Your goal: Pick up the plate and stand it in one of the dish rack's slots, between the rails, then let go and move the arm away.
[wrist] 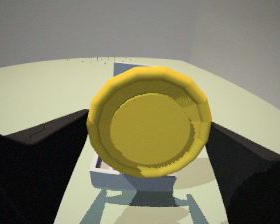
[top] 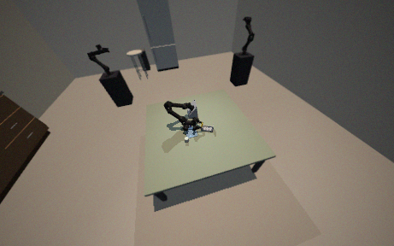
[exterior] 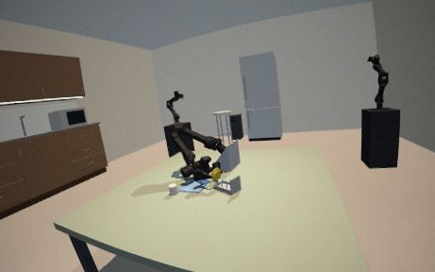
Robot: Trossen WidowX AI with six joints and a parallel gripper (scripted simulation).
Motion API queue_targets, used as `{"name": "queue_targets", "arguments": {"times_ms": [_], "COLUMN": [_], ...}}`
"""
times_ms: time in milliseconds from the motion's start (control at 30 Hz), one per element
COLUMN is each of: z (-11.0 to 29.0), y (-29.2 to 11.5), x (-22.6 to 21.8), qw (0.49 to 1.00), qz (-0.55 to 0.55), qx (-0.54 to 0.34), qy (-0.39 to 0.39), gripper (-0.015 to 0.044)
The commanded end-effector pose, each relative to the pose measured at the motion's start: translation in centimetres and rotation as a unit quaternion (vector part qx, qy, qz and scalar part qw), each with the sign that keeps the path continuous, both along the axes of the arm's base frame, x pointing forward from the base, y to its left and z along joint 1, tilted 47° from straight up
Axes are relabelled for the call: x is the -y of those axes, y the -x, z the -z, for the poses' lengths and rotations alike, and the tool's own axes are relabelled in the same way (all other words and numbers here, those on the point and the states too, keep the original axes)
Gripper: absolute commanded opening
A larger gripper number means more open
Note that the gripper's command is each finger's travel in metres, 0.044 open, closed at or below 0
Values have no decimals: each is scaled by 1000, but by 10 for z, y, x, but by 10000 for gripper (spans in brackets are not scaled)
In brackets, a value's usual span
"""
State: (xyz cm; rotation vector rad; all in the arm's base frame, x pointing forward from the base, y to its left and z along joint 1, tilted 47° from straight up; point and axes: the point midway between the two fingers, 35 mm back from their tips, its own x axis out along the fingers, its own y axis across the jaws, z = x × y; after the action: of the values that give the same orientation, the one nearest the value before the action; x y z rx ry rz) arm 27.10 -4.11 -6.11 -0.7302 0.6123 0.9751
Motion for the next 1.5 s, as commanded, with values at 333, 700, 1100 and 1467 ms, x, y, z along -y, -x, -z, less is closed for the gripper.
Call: {"name": "queue_targets", "arguments": {"times_ms": [333, 700, 1100, 1467], "z": [16, 26, 37, 36], "y": [-8, -12, -8, -8], "x": [-14, -23, -13, -14], "qw": [1000, 1000, 1000, 1000], "qz": [-2, -4, -4, -4], "qx": [0, 3, 0, -1], "qy": [0, 1, 2, 2], "gripper": [0, 0, 0, 26]}}
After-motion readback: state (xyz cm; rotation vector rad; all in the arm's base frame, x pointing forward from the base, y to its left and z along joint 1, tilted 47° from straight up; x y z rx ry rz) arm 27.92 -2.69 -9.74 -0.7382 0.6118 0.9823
